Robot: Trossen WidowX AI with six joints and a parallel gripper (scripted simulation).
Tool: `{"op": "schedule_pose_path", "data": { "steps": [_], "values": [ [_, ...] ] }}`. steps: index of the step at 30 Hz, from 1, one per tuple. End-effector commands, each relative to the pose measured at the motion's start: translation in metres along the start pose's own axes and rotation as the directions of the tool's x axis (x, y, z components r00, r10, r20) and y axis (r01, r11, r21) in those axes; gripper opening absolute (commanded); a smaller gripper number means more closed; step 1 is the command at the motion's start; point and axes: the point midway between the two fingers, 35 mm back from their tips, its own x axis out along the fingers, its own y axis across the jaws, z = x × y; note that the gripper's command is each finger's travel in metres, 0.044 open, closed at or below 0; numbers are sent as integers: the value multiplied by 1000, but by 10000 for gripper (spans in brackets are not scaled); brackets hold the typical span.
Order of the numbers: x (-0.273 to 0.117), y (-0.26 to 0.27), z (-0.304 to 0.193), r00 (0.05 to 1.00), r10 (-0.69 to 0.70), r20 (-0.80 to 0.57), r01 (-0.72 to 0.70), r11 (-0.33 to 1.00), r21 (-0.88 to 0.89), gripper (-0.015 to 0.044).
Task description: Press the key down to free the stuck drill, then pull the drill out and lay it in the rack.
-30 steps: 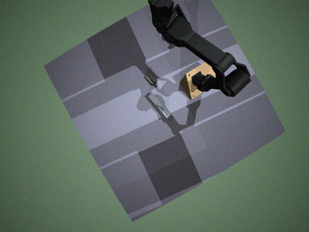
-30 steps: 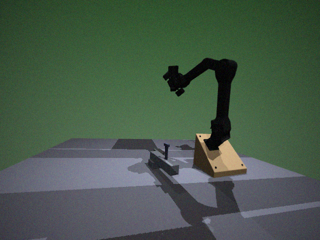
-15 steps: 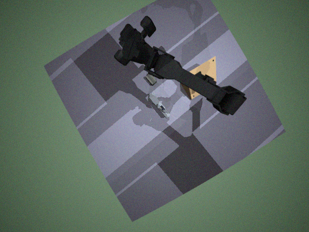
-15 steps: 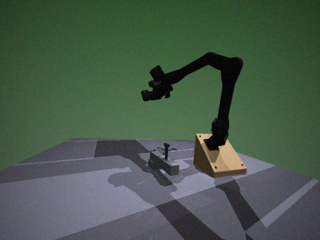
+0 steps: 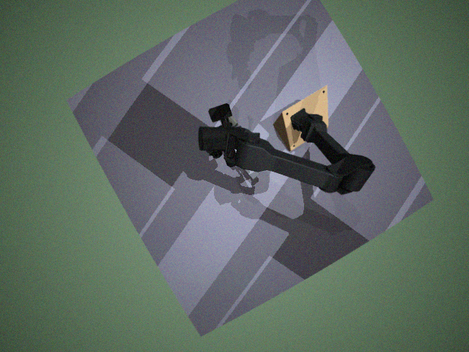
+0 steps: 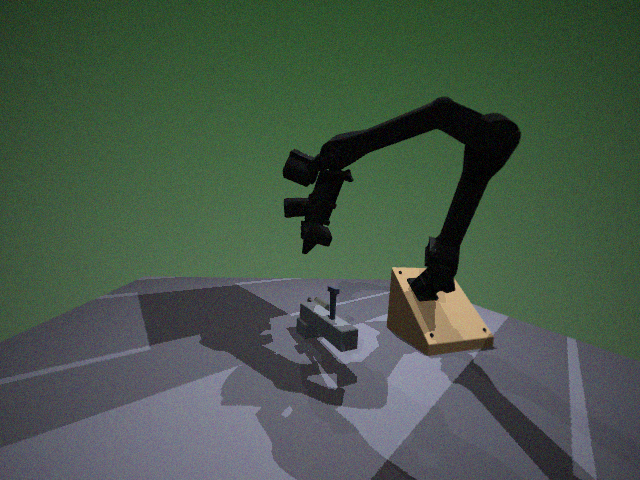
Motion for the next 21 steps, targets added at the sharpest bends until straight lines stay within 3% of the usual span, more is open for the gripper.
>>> {"op": "schedule_pose_path", "data": {
  "steps": [1,5,21],
  "values": [
    [-4,73,-31,963,233,-135,-257,947,-195,0],
    [-15,115,-49,909,360,-210,-409,869,-278,0],
    [-8,118,-49,907,365,-212,-414,866,-281,0]
  ]
}}
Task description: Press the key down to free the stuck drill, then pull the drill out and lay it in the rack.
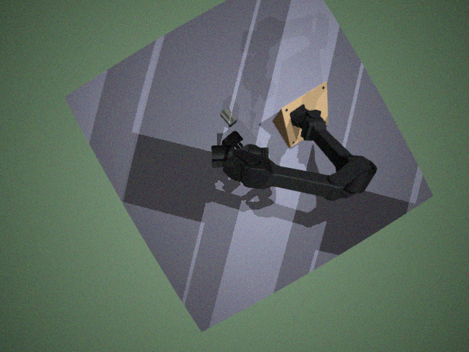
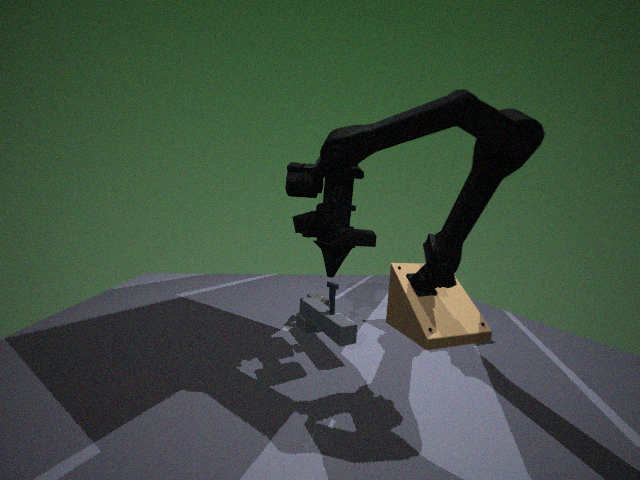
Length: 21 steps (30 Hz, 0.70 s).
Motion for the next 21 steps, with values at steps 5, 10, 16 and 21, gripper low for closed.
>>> {"op": "schedule_pose_path", "data": {
  "steps": [5,10,16,21],
  "values": [
    [11,4,-3,1000,16,-8,-16,1000,1,0],
    [14,6,-6,1000,16,-9,-16,1000,1,0],
    [14,6,-8,1000,16,-9,-16,1000,1,0],
    [14,5,-9,1000,16,-9,-16,1000,1,0]
  ]
}}
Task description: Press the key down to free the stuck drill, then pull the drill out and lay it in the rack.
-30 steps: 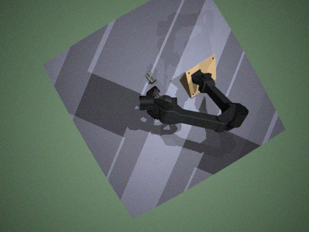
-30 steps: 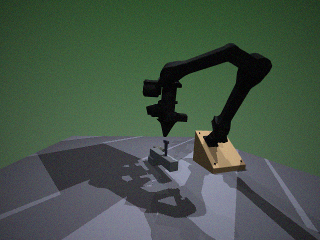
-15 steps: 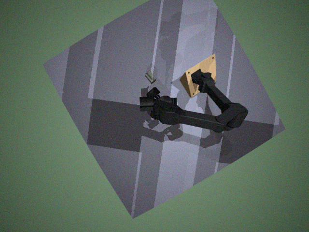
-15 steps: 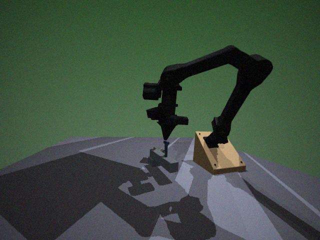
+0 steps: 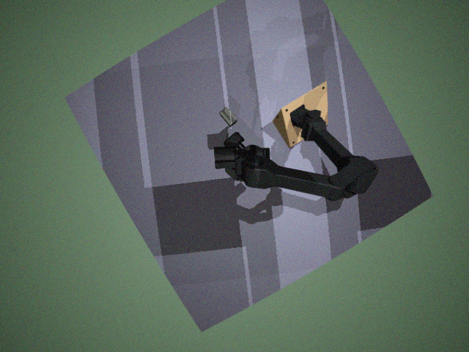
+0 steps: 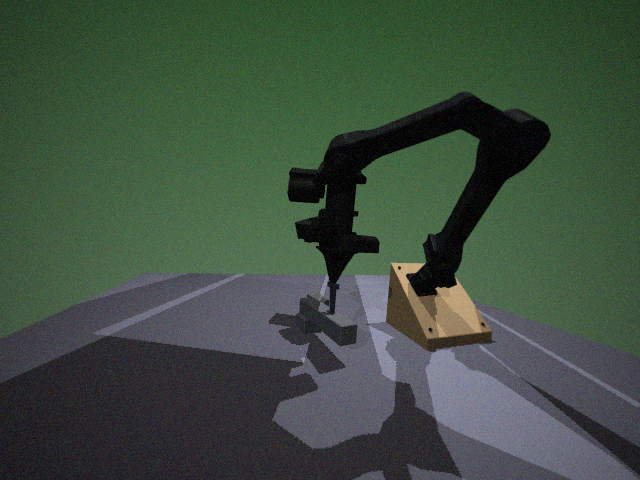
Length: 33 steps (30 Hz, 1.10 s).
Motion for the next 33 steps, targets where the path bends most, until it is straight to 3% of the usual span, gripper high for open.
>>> {"op": "schedule_pose_path", "data": {
  "steps": [1,33],
  "values": [
    [3,1,-5,1000,10,-9,-10,1000,9,0],
    [11,1,-1,1000,10,-9,-10,1000,8,0]
  ]
}}
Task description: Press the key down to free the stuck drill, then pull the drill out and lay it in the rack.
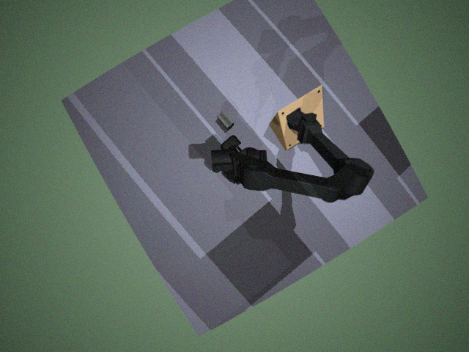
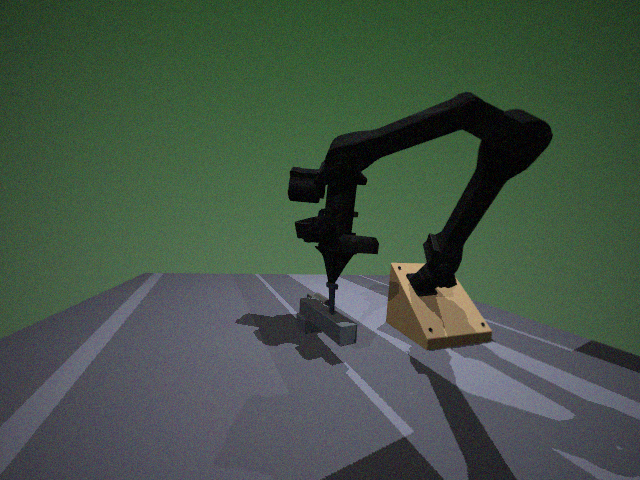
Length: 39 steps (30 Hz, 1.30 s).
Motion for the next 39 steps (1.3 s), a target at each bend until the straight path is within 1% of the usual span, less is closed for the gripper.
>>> {"op": "schedule_pose_path", "data": {
  "steps": [1,39],
  "values": [
    [9,1,-2,1000,9,-24,-9,1000,0,0],
    [21,2,-7,1000,9,-24,-9,1000,0,0]
  ]
}}
